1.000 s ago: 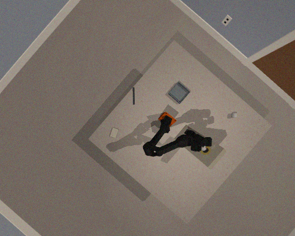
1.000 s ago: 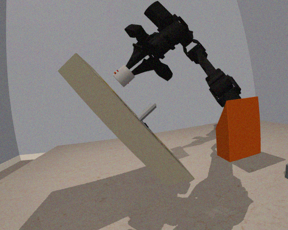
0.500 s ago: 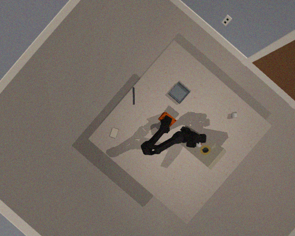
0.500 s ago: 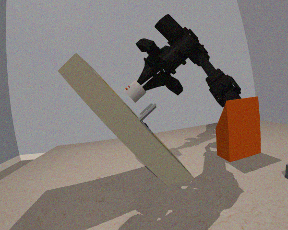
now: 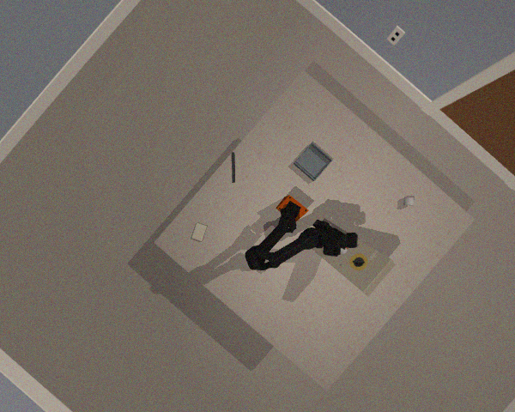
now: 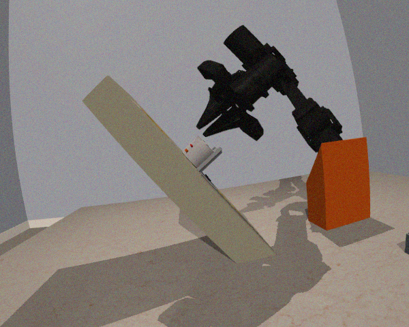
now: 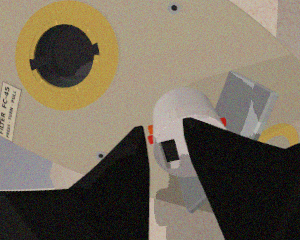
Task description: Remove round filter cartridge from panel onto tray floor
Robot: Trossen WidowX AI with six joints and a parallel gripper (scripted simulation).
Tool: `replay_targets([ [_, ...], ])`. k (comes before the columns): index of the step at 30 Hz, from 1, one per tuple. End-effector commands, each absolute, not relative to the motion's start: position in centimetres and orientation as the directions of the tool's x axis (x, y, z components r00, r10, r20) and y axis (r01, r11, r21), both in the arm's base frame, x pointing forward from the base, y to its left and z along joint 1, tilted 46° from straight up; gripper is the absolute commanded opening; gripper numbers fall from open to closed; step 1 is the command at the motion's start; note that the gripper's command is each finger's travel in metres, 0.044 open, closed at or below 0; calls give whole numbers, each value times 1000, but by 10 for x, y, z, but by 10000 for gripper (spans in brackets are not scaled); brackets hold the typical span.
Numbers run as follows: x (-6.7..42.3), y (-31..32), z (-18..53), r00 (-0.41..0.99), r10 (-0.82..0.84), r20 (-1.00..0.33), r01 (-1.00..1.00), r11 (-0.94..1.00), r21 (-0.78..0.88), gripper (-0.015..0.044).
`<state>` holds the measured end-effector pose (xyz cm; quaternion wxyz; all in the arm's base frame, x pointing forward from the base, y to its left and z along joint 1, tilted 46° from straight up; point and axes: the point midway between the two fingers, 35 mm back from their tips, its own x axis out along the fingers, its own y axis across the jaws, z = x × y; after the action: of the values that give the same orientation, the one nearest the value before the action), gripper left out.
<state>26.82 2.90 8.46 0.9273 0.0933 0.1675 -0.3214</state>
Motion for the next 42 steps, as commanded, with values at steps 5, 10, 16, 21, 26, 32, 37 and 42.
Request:
replay_targets([
  [5,269,30,86,741,-560,-371,624,778,72,96],
  [10,300,59,120,741,-560,-371,624,778,73,96],
  [16,309,69,132,741,-560,-371,624,778,74,122],
  [21,315,99,160,742,-556,-375,624,777,82,253],
  [26,316,123,185,746,-553,-370,621,779,89,385],
  [32,294,77,128,577,-639,-509,458,769,-446,305],
  [37,264,41,92,397,-705,-588,161,684,-712,305],
  [42,265,40,91,396,-705,-588,161,684,-711,305],
])
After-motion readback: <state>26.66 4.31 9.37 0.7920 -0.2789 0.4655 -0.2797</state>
